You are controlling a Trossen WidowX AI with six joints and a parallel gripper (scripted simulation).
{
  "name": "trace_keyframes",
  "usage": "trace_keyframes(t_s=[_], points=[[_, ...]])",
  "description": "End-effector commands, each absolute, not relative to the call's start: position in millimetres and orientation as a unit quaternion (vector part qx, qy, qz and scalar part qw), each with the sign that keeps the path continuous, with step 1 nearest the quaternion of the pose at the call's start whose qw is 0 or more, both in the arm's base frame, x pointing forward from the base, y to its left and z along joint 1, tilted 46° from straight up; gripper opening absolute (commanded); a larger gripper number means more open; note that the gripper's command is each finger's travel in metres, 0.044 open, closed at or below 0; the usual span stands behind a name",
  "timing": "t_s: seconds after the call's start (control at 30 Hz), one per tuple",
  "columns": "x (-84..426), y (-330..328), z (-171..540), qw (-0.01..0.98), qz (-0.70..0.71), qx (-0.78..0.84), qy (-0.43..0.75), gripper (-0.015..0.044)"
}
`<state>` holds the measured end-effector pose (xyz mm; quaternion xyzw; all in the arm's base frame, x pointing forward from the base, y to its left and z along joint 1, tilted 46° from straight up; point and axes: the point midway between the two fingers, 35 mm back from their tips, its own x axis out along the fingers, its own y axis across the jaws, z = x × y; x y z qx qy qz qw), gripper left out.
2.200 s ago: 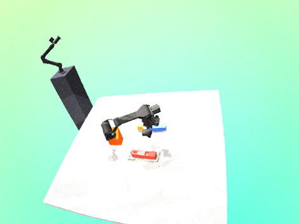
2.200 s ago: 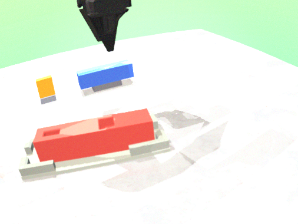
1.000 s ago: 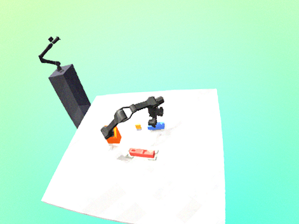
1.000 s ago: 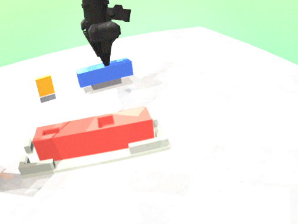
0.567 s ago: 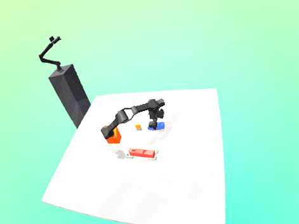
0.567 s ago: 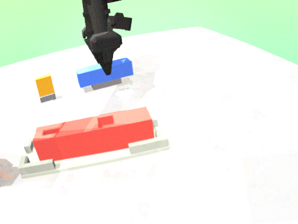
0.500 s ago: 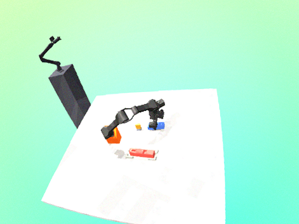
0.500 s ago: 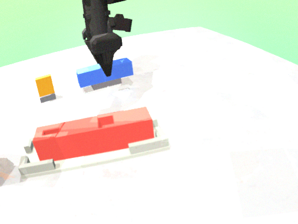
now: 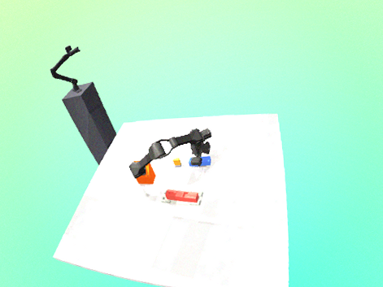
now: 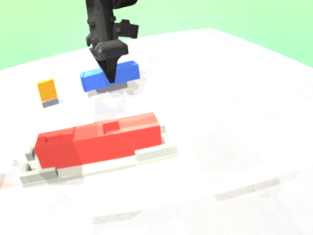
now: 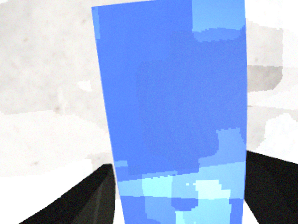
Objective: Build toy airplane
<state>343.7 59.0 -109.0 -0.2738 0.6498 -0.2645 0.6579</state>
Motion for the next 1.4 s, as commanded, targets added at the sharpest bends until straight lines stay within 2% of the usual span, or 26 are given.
trace_keyframes(t_s=[0.0, 0.2, 0.4, 1.37], points=[[343.9, 58.8, -108.9, 0.658, -0.264, -0.277, 0.648, 0.0197], [343.9, 58.8, -108.9, 0.658, -0.264, -0.277, 0.648, 0.0157], [349.9, 65.4, -103.1, 0.669, -0.266, -0.275, 0.637, 0.0], [349.9, 126.2, -46.8, 0.666, -0.261, -0.273, 0.643, 0.0]])
